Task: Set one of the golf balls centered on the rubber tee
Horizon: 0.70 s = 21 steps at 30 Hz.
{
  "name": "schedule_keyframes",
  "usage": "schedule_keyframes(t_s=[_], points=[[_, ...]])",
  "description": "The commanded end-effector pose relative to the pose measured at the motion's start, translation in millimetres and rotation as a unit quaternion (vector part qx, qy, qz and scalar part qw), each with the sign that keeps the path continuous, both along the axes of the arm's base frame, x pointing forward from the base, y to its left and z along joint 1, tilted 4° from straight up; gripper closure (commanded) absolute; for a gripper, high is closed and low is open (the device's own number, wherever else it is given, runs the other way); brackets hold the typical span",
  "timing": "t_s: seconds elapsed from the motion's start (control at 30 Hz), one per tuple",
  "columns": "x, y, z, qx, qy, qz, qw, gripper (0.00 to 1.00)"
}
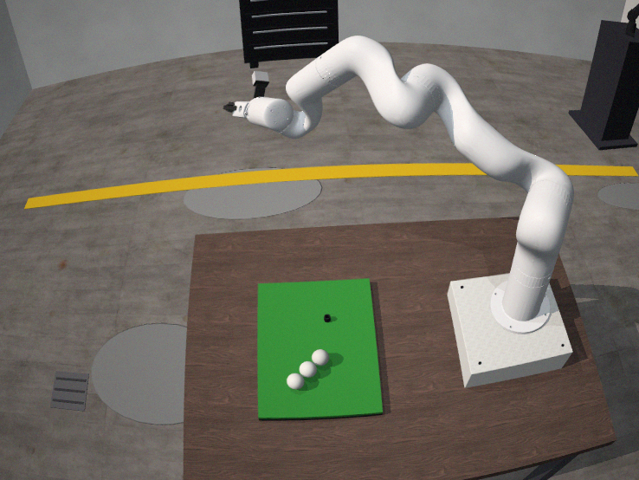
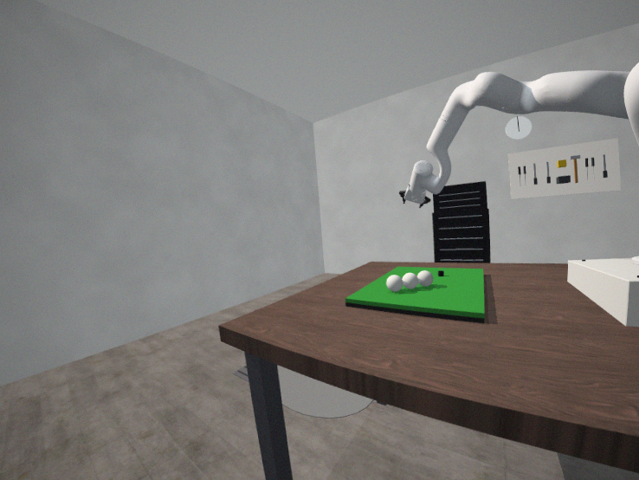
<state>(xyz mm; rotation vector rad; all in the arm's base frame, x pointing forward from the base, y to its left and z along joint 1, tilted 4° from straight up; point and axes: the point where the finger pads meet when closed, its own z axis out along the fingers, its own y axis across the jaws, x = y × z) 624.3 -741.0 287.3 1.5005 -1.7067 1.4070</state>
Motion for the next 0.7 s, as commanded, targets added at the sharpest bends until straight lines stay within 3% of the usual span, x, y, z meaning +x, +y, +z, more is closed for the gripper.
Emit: schedule_keyframes(t_s=[0.0, 0.67], points=[[0.3, -0.3, 2.2, -0.001, -0.001, 0.0, 1.0, 0.0], [2.7, 4.5, -0.2, 0.004, -0.003, -0.001, 1.0, 0.0]])
